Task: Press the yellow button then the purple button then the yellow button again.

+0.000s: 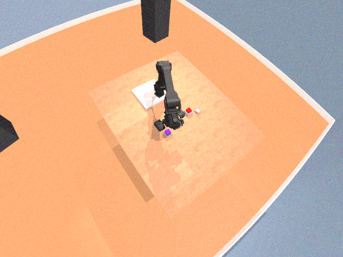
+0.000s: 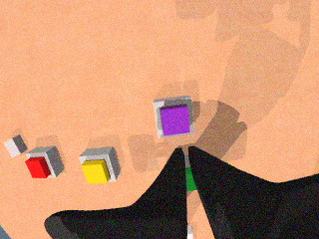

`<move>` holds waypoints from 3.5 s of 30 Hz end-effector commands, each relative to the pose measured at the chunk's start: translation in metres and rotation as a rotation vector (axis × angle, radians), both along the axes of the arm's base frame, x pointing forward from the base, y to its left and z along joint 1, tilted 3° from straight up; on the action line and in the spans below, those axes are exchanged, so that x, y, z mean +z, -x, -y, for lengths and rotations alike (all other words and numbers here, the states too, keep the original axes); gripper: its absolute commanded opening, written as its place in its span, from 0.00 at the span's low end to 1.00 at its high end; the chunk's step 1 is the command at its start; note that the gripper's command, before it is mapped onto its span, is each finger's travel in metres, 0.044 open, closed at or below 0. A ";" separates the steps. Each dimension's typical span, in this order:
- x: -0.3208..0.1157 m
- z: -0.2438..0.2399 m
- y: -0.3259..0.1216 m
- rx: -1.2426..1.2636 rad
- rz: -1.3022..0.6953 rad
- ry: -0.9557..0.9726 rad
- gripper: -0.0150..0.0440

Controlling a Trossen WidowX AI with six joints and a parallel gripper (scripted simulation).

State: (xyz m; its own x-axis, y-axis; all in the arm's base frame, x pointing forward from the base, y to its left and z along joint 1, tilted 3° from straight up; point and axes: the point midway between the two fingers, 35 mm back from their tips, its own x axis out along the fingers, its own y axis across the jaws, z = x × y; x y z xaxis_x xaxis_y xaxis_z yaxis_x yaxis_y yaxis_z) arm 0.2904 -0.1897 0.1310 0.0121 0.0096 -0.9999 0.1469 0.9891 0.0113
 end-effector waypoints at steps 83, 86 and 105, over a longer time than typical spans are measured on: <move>0.009 -0.127 0.048 0.008 -0.021 -0.017 0.29; 0.009 -0.127 0.048 0.008 -0.021 -0.017 0.29; -0.061 -0.129 0.048 0.008 -0.020 -0.017 0.29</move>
State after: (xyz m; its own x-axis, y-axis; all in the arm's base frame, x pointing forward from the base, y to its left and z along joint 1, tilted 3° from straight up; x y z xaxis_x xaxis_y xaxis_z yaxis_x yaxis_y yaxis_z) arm 0.2441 -0.0617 0.0768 0.0000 0.0216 -0.9998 0.1324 0.9910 0.0214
